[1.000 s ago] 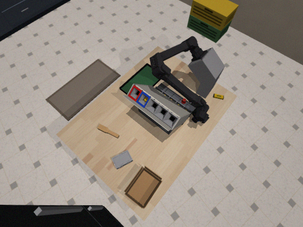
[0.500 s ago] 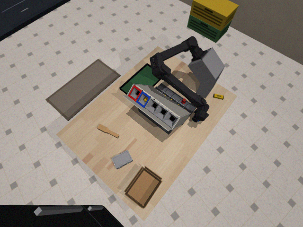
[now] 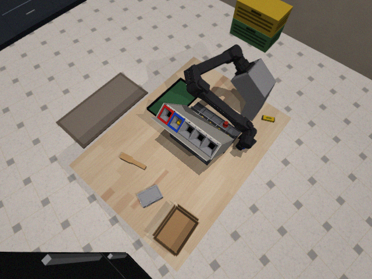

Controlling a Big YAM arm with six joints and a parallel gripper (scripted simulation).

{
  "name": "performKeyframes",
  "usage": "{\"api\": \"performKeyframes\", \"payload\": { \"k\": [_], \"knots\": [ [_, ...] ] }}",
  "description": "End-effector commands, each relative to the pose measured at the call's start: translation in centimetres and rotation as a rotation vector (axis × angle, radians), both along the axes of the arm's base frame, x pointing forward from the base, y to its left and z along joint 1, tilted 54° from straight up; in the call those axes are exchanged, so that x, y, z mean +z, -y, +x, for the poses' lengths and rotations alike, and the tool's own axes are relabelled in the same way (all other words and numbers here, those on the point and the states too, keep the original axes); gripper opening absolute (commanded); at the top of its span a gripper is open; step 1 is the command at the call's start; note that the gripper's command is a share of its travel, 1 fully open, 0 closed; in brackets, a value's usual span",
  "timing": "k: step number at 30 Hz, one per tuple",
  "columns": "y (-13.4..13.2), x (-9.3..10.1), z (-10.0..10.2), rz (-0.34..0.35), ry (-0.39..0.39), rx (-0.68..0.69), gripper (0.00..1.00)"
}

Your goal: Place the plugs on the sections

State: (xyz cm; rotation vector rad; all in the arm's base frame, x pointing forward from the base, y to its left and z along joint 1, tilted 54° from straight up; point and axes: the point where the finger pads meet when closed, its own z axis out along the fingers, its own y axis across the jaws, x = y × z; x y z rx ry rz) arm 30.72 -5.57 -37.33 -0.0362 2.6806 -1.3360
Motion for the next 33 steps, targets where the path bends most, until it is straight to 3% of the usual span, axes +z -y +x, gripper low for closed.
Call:
{"api": "performKeyframes", "payload": {
  "k": [1,12,27,33],
  "knots": [
    [-0.2,0.1,0.1,0.0,0.004,0.005,0.0],
    [-0.2,0.1,0.1,0.0,0.004,0.005,0.0],
    [-9.6,7.0,-1.4,-0.019,-0.063,0.019,0.0],
    [-9.6,6.9,-1.3,-0.018,-0.061,0.018,0.0]
  ]
}}
